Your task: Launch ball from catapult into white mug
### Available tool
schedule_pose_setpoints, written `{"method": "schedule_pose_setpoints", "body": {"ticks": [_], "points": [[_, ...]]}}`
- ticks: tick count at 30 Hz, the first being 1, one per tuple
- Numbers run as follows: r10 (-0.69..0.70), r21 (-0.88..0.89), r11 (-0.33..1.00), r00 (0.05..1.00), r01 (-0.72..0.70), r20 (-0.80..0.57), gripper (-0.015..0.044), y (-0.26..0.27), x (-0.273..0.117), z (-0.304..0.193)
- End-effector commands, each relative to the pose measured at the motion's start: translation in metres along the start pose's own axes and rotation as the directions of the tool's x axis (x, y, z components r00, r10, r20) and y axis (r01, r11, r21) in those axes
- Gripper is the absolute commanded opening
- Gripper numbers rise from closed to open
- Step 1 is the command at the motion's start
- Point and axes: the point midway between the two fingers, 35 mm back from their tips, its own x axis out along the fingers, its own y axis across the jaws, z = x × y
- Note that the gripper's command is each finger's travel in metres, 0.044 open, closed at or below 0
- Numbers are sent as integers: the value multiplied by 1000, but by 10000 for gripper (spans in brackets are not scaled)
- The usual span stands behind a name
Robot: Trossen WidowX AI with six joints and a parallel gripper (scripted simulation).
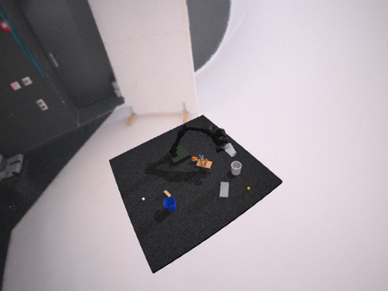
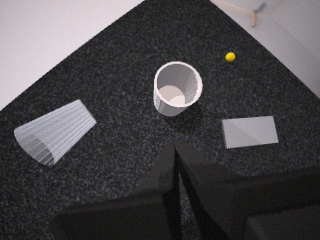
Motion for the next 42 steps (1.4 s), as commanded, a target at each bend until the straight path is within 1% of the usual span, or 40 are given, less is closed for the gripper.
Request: {"method": "schedule_pose_setpoints", "body": {"ticks": [1,11,21,32,42], "points": [[-5,-70,998,997,0,-76,0,17,5,-18],[-39,-278,960,963,-39,-267,0,62,12,-69],[-117,-485,867,896,-118,-428,0,96,8,-122],[-250,-675,695,797,-248,-550,0,121,-6,-179],[-401,-782,485,696,-390,-596,0,132,-26,-228]]}}
